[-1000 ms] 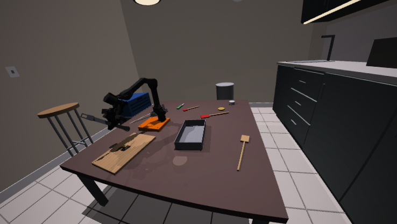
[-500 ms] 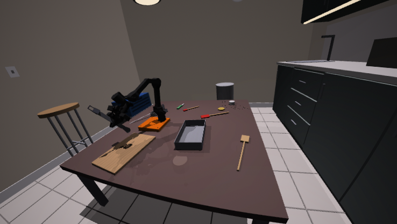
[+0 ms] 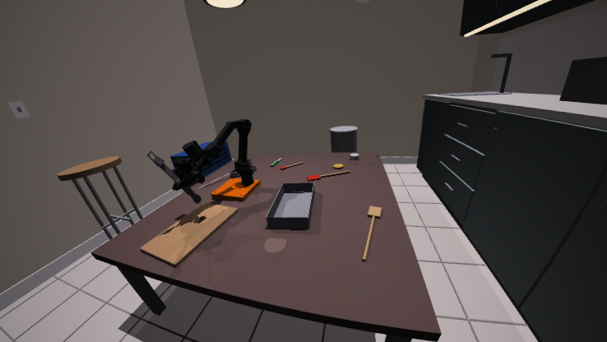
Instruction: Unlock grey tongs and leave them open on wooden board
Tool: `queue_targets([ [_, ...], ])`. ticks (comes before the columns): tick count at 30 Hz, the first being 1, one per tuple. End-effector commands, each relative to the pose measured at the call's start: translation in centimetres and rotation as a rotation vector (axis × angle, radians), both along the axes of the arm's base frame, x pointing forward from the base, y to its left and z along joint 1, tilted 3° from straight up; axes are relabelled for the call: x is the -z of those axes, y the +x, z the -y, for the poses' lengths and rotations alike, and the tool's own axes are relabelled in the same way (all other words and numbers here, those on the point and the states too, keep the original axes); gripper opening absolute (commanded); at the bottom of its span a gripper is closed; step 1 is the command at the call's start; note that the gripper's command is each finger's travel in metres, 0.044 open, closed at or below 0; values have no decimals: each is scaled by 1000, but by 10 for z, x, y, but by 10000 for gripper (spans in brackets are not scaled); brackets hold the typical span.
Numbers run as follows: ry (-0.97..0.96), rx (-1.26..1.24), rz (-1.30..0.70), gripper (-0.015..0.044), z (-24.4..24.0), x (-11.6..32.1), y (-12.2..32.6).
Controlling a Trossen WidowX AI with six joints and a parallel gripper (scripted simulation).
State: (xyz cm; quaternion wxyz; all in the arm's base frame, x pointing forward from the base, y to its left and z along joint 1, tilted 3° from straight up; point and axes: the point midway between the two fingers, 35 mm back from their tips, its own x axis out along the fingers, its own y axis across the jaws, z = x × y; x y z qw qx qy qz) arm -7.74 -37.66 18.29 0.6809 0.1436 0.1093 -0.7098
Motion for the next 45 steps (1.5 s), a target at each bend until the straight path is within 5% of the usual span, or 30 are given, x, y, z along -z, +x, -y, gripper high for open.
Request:
queue_targets([
  [1,-17,-1,3,-150,-2,-2,1],
  [45,91,3,19,-150,15,1,-3],
])
